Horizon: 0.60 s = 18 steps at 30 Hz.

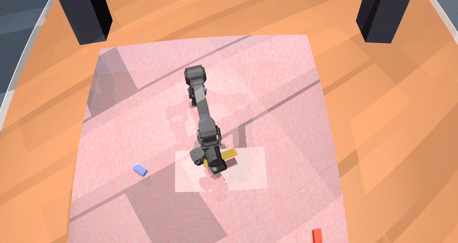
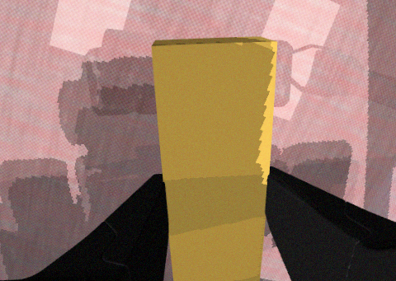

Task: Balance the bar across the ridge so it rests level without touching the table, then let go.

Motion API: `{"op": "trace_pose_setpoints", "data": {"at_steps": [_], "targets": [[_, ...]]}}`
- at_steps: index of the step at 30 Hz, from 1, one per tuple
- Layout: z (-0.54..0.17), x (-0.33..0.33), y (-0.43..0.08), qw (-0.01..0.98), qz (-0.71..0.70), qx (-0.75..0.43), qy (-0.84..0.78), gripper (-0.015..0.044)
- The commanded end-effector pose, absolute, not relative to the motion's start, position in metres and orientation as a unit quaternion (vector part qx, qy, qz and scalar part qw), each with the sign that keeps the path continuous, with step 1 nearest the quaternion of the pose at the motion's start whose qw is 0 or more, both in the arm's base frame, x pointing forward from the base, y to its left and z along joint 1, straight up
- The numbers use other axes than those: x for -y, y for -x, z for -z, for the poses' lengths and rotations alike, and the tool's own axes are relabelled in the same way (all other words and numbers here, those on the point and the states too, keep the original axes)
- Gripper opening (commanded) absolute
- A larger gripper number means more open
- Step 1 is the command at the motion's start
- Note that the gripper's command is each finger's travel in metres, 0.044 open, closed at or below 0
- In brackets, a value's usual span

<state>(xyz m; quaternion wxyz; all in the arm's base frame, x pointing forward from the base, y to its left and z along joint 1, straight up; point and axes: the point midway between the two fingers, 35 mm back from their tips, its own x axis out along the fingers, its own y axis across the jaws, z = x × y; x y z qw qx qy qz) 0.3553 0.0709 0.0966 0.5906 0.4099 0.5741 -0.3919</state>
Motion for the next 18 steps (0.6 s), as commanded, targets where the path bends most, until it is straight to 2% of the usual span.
{"op": "trace_pose_setpoints", "data": {"at_steps": [1,18], "targets": [[-0.0936,-0.0705,-0.3544,0.589,0.394,-0.574,-0.409,0.0],[-0.0959,-0.0703,-0.3544,0.589,0.394,-0.574,-0.409,0.0]]}}
